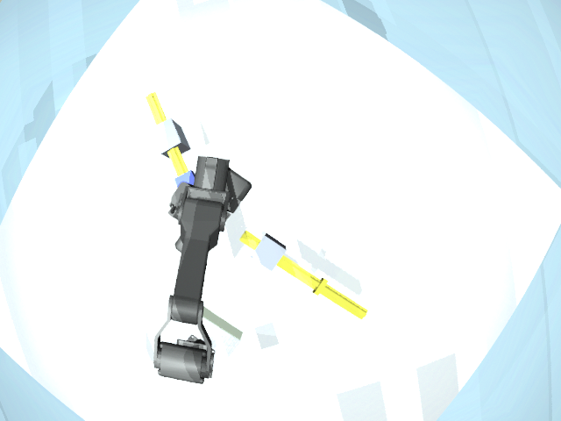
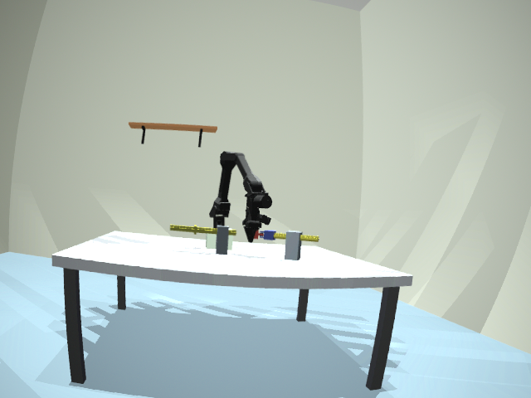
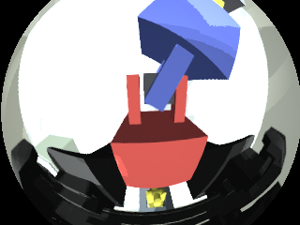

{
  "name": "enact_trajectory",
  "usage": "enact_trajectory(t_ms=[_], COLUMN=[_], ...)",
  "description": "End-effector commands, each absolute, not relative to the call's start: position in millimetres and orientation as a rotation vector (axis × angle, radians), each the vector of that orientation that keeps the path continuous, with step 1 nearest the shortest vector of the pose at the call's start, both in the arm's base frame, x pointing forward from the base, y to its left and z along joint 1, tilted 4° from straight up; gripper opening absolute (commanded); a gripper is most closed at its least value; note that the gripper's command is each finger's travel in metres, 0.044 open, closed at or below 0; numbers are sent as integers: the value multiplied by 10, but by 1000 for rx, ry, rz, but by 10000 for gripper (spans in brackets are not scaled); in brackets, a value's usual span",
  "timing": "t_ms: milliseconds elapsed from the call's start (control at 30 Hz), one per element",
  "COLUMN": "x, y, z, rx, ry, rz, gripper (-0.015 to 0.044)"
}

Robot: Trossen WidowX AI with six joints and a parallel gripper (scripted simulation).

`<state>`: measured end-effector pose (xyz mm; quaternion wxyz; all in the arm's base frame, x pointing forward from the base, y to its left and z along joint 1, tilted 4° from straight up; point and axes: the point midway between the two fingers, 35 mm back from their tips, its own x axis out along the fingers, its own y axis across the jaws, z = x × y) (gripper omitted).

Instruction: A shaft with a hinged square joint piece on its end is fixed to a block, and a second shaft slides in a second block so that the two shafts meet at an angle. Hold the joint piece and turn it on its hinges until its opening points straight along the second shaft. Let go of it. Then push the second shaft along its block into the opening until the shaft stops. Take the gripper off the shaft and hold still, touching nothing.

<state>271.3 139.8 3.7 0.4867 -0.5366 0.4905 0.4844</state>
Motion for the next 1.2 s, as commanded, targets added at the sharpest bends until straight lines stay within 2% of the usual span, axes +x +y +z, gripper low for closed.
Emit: enact_trajectory(t_ms=[0,200,367,467,833,1167], x=[2714,2714,2714,2714,2714,2714], y=[1398,1398,1398,1398,1398,1398], z=[37,37,37,37,37,37], rx=[-1305,-1305,-1305,-1305,-1305,-1305], ry=[1193,1193,1193,1193,1193,1193], rz=[1178,1178,1178,1178,1178,1178], gripper=[0,0,131,147,436,440])
